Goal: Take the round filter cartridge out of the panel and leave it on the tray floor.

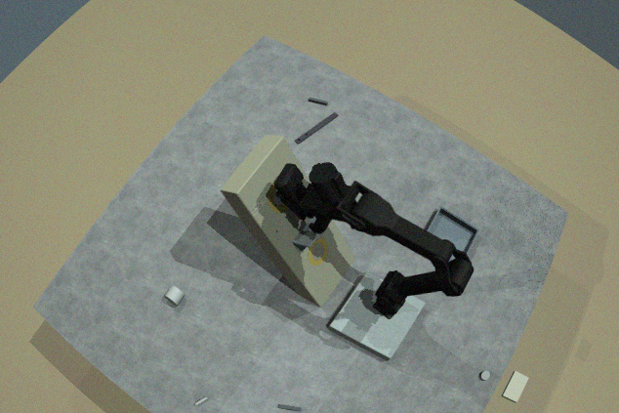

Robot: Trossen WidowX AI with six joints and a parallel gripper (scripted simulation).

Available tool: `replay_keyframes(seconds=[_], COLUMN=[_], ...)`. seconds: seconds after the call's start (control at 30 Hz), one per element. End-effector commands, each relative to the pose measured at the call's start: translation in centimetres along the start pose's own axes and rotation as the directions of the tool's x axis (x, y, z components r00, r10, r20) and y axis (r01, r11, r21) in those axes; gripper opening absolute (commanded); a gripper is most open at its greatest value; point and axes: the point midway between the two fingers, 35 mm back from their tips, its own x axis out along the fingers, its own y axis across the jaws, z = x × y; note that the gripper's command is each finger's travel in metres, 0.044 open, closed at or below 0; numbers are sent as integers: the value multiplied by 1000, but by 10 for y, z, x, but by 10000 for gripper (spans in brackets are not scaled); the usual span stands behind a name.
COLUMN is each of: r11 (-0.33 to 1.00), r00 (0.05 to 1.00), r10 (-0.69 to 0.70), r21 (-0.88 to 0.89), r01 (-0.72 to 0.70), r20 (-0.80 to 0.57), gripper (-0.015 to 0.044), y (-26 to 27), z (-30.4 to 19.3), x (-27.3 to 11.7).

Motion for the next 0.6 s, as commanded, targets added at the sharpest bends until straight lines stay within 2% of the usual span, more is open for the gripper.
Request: replay_keyframes(seconds=[0.0, 0.57], r11=[1000, 1000], r00=[1000, 1000], r10=[-2, -2], r21=[3, 3], r01=[2, 2], r20=[-3, -3], gripper=[90, 90], y=[-1, -1], z=[-1, -1], x=[6, 9])
